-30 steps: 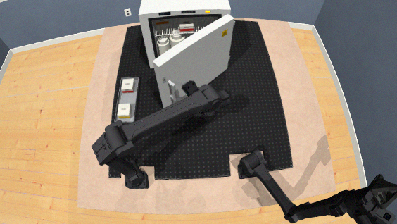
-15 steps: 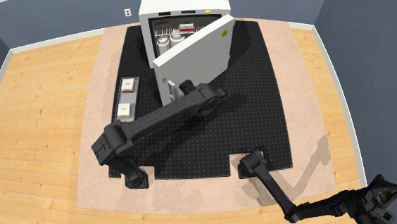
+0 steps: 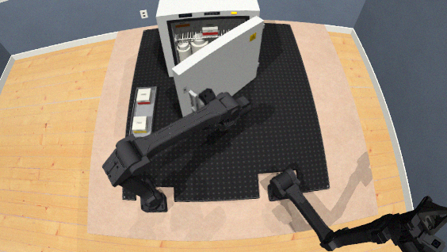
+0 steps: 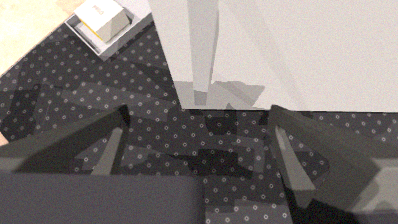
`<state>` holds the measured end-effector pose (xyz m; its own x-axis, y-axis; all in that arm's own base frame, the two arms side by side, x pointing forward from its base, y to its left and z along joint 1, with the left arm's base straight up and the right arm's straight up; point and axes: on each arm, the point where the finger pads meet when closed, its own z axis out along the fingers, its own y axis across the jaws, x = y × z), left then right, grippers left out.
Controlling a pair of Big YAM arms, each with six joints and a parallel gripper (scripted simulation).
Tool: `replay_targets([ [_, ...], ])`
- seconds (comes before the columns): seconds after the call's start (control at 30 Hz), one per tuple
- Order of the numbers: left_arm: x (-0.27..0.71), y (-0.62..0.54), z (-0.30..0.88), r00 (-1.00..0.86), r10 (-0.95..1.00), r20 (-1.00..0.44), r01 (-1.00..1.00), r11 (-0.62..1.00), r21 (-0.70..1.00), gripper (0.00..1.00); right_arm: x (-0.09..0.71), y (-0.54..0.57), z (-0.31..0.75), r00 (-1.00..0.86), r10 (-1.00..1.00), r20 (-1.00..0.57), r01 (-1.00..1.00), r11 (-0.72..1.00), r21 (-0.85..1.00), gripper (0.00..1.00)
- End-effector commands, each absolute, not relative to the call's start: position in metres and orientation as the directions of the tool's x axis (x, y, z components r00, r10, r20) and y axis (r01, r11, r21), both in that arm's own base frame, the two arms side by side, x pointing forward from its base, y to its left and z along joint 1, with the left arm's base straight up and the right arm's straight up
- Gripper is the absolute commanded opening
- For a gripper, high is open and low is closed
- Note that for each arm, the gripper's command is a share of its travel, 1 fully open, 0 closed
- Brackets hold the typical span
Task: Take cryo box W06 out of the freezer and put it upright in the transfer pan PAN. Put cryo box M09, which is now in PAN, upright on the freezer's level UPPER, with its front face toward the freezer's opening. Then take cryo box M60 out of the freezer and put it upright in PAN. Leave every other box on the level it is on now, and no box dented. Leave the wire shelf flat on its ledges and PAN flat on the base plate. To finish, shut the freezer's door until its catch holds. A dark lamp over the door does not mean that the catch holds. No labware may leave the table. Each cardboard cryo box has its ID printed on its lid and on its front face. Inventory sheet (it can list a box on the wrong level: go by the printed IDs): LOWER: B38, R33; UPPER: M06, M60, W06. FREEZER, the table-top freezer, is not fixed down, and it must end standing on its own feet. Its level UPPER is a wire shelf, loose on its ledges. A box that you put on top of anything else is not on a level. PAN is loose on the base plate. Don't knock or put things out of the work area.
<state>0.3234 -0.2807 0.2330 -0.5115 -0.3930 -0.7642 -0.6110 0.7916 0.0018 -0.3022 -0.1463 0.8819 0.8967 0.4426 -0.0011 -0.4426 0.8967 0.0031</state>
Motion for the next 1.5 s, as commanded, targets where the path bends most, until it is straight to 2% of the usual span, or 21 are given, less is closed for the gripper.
replay_targets([
  [0.0,0.332,-0.278,0.239,-0.502,-0.400,-0.767,-0.604,0.797,-0.020,1.00,-0.289,-0.139,0.885,0.901,0.433,-0.032,-0.433,0.901,0.000,0.00],
  [0.43,0.345,-0.271,0.229,-0.503,-0.396,-0.768,-0.604,0.797,-0.015,1.00,-0.289,-0.139,0.885,0.901,0.433,-0.032,-0.433,0.901,0.000,0.00],
  [0.53,0.346,-0.293,0.249,-0.491,-0.417,-0.765,-0.585,0.809,-0.066,1.00,-0.289,-0.139,0.885,0.901,0.433,-0.032,-0.433,0.901,0.000,0.00],
  [0.63,0.346,-0.271,0.232,-0.501,-0.400,-0.768,-0.604,0.797,-0.021,1.00,-0.289,-0.139,0.885,0.901,0.433,-0.032,-0.433,0.901,0.000,0.00],
  [1.3,0.361,-0.258,0.229,-0.503,-0.395,-0.769,-0.604,0.797,-0.014,1.00,-0.289,-0.139,0.885,0.901,0.433,-0.032,-0.433,0.901,0.000,0.00],
  [1.47,0.371,-0.265,0.251,-0.477,-0.428,-0.767,-0.603,0.795,-0.069,1.00,-0.289,-0.139,0.885,0.901,0.433,-0.032,-0.433,0.901,0.000,0.00],
])
